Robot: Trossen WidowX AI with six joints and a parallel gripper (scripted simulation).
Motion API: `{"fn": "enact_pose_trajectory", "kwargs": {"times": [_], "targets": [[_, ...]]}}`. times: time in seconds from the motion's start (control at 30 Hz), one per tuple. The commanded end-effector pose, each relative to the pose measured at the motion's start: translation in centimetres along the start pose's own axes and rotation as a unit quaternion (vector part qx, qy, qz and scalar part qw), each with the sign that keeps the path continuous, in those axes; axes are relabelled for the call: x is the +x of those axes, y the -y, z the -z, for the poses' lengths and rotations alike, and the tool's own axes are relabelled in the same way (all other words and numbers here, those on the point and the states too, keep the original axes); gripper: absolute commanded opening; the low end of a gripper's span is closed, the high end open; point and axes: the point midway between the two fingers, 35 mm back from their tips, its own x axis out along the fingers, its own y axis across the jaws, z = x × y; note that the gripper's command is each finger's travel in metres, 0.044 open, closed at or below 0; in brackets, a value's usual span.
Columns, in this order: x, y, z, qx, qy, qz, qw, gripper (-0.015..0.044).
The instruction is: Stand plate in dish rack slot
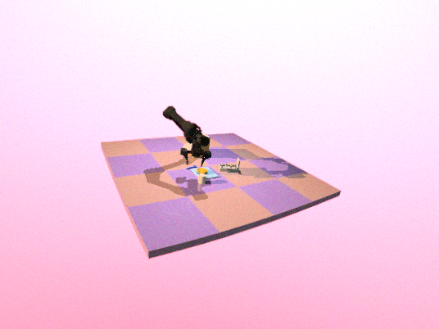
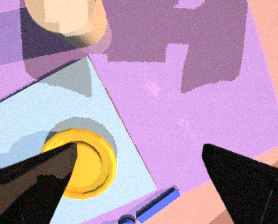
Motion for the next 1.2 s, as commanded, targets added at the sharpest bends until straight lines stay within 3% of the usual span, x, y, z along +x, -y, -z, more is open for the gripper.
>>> {"fn": "enact_pose_trajectory", "kwargs": {"times": [0.0, 0.33, 1.17], "targets": [[-0.1, -1.5, 0.8, -0.062, -0.01, -0.008, 0.998, 0.04], [-0.9, -5.2, 3.1, -0.219, -0.03, -0.022, 0.975, 0.04], [2.3, -5.4, 3.3, -0.221, -0.031, -0.023, 0.974, 0.04]]}}
